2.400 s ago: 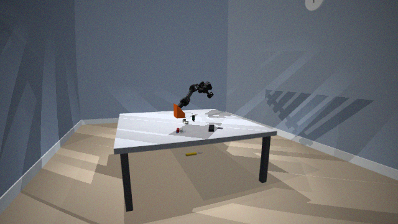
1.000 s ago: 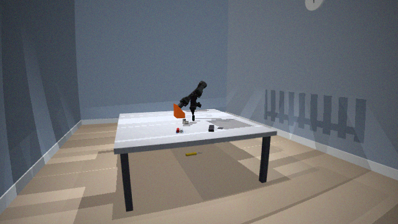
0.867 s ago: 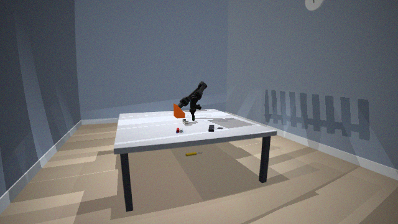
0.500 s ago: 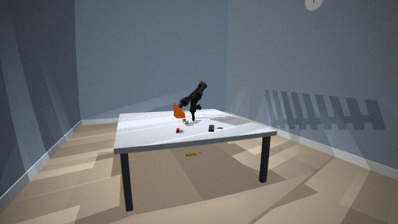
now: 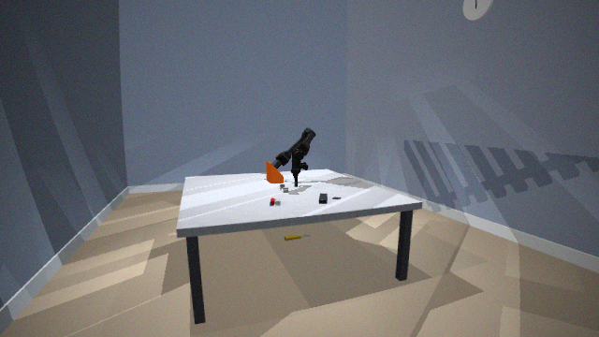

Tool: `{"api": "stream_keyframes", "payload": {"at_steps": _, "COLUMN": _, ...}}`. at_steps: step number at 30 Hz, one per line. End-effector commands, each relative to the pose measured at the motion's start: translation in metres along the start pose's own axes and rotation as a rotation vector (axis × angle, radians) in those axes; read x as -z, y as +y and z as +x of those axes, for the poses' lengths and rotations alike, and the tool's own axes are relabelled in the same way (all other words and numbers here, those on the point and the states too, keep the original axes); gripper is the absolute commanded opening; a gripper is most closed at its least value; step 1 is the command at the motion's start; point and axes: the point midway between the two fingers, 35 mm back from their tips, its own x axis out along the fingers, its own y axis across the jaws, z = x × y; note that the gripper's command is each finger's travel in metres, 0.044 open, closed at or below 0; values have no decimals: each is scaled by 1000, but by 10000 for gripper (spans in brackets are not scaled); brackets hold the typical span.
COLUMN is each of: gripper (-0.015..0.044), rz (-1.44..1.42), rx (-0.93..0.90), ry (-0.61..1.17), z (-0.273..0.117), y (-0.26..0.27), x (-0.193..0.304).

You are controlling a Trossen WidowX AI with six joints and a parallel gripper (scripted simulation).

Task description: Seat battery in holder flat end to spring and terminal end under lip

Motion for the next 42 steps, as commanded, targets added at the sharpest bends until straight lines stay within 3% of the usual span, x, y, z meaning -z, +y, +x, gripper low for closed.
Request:
{"api": "stream_keyframes", "payload": {"at_steps": 1, "gripper": 0, "rz": 2, "rx": -6, "ry": -4, "z": 1, "y": 8, "x": 0}}
{"api": "stream_keyframes", "payload": {"at_steps": 21, "gripper": 0, "rz": -1, "rx": -3, "ry": 1, "z": 1, "y": 29, "x": 2}}
{"api": "stream_keyframes", "payload": {"at_steps": 33, "gripper": 0, "rz": 4, "rx": -6, "ry": 1, "z": -76, "y": 31, "x": 3}}
{"api": "stream_keyframes", "payload": {"at_steps": 42, "gripper": 0, "rz": 6, "rx": -2, "ry": -5, "z": -76, "y": 30, "x": 2}}
